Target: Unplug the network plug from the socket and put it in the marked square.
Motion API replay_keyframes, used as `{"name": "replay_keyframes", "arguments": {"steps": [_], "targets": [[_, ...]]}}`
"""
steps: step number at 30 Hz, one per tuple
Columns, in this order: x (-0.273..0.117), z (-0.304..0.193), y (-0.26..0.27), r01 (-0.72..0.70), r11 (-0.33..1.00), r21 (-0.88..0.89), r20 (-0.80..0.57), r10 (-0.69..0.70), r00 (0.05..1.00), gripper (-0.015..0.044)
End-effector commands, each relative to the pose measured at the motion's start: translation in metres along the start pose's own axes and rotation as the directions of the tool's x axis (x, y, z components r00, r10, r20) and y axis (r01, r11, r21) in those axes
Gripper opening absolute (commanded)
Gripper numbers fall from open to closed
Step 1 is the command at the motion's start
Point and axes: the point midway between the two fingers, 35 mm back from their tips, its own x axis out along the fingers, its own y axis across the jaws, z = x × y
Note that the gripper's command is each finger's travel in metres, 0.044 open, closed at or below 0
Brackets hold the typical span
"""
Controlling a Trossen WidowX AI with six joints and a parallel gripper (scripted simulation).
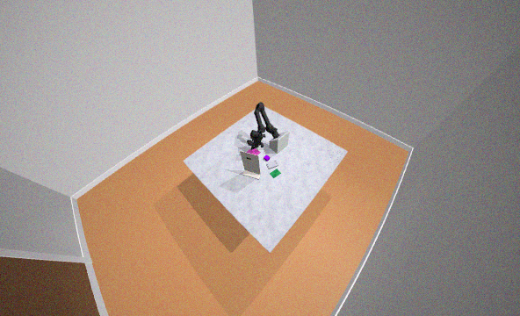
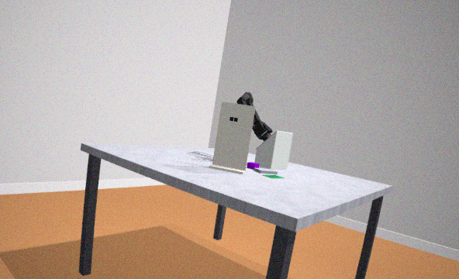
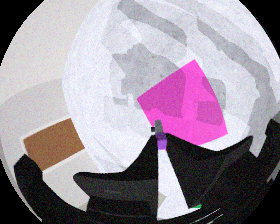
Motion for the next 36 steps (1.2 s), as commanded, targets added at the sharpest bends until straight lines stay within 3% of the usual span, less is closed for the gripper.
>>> {"name": "replay_keyframes", "arguments": {"steps": [1,36], "targets": [[0.002,-0.001,-0.004,0.005,1.0,-0.007,-0.003,-0.005,1.0,0.0],[0.022,-0.001,-0.017,0.006,1.0,-0.007,-0.003,-0.006,1.0,0.0]]}}
